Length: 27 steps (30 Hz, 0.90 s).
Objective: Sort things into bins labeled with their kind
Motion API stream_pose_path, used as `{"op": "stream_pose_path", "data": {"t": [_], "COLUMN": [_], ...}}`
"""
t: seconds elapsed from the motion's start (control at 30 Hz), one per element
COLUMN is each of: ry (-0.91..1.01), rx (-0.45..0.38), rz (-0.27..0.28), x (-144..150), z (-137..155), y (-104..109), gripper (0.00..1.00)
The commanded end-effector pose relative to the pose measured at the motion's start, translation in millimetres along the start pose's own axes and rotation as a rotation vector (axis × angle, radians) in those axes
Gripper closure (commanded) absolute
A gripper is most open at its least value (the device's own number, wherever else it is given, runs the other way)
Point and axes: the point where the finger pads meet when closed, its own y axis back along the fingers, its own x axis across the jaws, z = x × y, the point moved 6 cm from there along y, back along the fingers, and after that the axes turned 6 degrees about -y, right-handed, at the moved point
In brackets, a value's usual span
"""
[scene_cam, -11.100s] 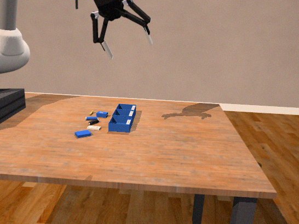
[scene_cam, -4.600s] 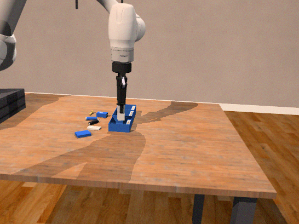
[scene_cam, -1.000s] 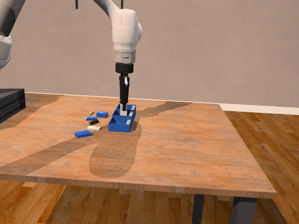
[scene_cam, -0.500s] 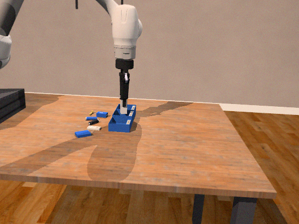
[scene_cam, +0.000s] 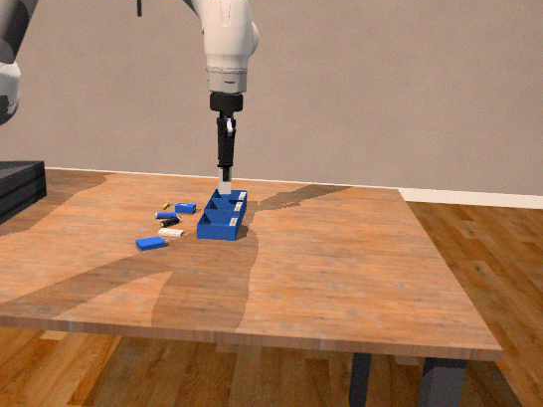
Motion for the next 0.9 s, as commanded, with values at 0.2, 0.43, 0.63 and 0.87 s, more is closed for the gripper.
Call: {"op": "stream_pose_path", "data": {"t": [0.2,0.43,0.63,0.87], "ry": [0.0,0.0,0.0,0.0], "rx": [0.0,0.0,0.0,0.0], "rz": [0.0,0.0,0.0,0.0], "x": [-19.7,-54.1,-82.6,-82.6], "z": [-3.6,-9.9,-15.2,-15.2], "y": [2.7,2.7,2.7,-5.3], "gripper": [0.95,0.95,0.95,0.95]}}
